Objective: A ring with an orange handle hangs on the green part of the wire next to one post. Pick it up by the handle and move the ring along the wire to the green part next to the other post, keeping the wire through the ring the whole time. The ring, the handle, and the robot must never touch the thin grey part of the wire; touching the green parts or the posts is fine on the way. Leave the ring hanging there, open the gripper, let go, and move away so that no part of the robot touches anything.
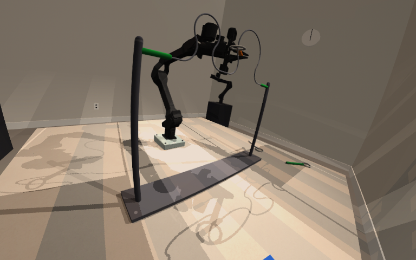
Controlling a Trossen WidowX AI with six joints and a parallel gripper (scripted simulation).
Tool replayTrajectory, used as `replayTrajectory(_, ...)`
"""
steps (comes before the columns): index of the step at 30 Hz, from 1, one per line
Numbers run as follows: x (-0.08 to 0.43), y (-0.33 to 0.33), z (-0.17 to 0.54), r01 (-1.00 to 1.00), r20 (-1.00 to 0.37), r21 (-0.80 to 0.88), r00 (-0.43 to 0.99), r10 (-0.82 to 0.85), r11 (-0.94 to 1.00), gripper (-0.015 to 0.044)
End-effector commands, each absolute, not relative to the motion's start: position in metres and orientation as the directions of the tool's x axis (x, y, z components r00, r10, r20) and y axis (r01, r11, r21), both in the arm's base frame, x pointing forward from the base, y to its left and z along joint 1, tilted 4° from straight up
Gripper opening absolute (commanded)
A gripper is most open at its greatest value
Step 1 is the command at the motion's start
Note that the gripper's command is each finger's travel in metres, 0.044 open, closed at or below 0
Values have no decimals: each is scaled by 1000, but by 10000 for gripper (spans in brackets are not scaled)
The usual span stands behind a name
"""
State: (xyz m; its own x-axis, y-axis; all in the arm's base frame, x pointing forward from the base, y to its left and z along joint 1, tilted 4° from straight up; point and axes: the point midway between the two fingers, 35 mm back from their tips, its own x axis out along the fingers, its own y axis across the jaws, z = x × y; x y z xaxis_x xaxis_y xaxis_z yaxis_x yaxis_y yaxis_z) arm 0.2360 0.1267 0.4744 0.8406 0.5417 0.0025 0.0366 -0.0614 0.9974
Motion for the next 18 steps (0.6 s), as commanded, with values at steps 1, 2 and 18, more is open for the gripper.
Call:
replayTrajectory(1,237,127,474,29,-20,1000,844,536,-9,-150)
replayTrajectory(2,237,127,474,28,-26,1000,845,535,4,-150)
replayTrajectory(18,238,127,467,18,-126,977,854,504,213,-150)
